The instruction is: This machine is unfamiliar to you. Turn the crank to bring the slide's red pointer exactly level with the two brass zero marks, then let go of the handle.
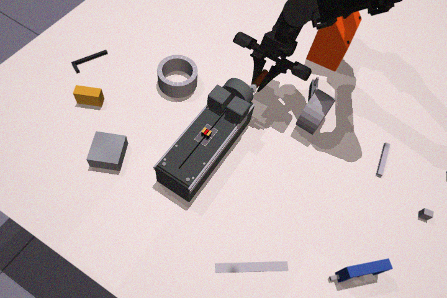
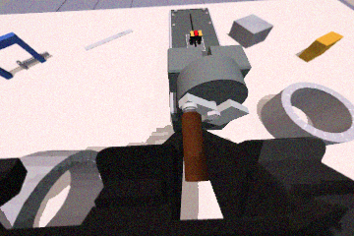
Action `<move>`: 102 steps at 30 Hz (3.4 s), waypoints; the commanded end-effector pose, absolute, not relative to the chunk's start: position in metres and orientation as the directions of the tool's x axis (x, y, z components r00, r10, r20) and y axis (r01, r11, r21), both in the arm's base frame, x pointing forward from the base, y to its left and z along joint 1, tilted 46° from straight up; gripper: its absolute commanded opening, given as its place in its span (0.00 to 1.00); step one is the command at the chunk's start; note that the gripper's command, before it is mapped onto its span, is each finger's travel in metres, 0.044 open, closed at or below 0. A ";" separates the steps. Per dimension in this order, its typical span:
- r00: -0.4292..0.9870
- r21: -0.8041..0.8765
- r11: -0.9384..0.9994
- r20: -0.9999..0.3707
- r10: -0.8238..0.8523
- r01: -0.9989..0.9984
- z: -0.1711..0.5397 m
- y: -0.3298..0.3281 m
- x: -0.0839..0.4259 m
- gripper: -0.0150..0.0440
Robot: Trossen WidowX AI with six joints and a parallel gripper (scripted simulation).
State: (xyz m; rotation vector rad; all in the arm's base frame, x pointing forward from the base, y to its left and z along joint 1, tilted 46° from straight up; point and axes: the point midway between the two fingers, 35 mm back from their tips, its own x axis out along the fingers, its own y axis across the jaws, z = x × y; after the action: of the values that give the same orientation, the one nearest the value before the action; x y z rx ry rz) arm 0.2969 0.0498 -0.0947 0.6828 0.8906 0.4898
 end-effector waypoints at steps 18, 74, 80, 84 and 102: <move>0.557 0.714 0.692 -0.535 0.635 -0.104 -0.096 0.031 0.301 0.25; 0.557 0.713 0.694 -0.535 0.635 -0.105 -0.119 0.013 0.303 0.25; 0.557 0.713 0.694 -0.535 0.635 -0.105 -0.121 0.014 0.303 0.25; 0.557 0.713 0.694 -0.535 0.635 -0.105 -0.121 0.014 0.303 0.25; 0.557 0.713 0.694 -0.535 0.635 -0.105 -0.122 0.014 0.303 0.25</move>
State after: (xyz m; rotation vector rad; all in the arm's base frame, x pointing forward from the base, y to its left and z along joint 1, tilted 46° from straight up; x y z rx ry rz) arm 0.3029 0.0149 -0.1191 0.6852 0.8723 0.4874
